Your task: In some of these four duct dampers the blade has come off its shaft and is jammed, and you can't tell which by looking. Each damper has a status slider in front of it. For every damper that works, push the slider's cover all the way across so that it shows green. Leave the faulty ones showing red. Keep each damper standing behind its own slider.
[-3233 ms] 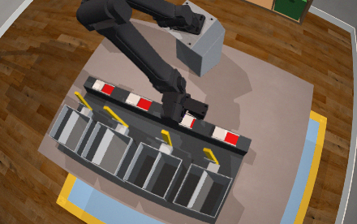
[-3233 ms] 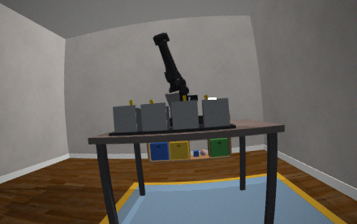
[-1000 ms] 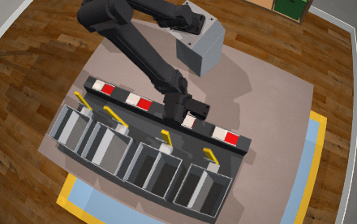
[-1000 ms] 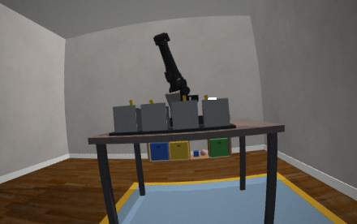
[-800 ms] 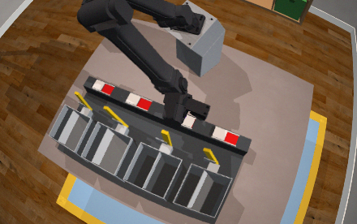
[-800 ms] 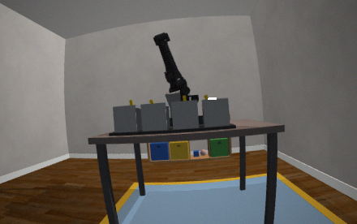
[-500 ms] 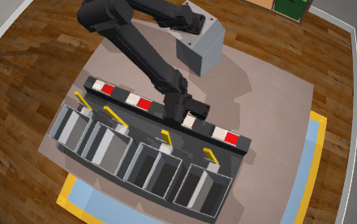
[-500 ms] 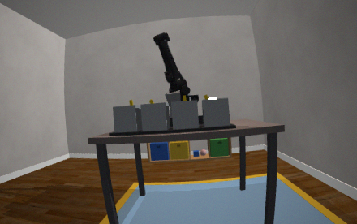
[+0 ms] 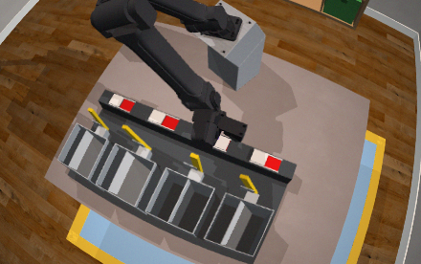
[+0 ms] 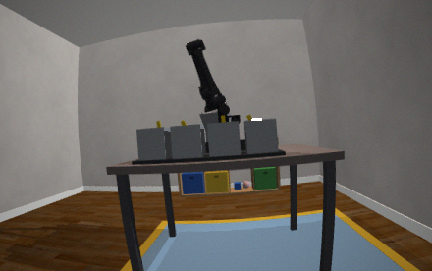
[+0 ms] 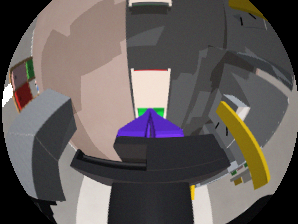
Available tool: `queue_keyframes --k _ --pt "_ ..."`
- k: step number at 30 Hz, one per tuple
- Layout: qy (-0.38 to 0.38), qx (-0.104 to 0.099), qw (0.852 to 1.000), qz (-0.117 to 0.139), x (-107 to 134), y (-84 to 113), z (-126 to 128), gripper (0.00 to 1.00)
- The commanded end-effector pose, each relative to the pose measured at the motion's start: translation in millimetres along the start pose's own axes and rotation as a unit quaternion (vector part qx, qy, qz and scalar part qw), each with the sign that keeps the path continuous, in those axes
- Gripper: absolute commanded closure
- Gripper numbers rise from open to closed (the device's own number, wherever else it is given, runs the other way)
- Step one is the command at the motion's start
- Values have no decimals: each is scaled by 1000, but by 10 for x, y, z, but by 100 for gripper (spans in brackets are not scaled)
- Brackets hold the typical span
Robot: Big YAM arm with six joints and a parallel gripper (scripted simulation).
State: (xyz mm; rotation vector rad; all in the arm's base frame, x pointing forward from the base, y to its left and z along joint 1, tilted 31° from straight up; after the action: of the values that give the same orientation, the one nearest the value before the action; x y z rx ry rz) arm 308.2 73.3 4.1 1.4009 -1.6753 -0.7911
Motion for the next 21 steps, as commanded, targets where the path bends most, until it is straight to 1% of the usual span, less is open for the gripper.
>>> queue_keyframes --k 1,6,11,13,15,18,21 --pt "3 -6 1000 2 40 -48 32 100" --pt "4 -7 1000 2 71 -37 54 100" --pt "7 -5 1000 0 50 -14 53 100" --pt "7 -3 1000 -1 41 49 31 100" --pt "6 -2 1000 -4 7 87 35 100" --pt "1 -1 1000 -2 19 101 18 100" --pt "3 0 1000 -2 8 183 27 100"
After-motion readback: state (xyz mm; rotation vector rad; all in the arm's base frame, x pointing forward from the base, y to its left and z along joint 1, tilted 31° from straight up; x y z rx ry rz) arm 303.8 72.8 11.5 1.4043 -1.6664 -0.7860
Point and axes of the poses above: the point where the finger pads meet when closed, its own y axis back along the fingers, its own z axis across the jaws, x = y × z, the point moved 10 cm from there along y, back along the fingers, and after that the axes turned 3 degrees about -y, right-handed, at the moved point
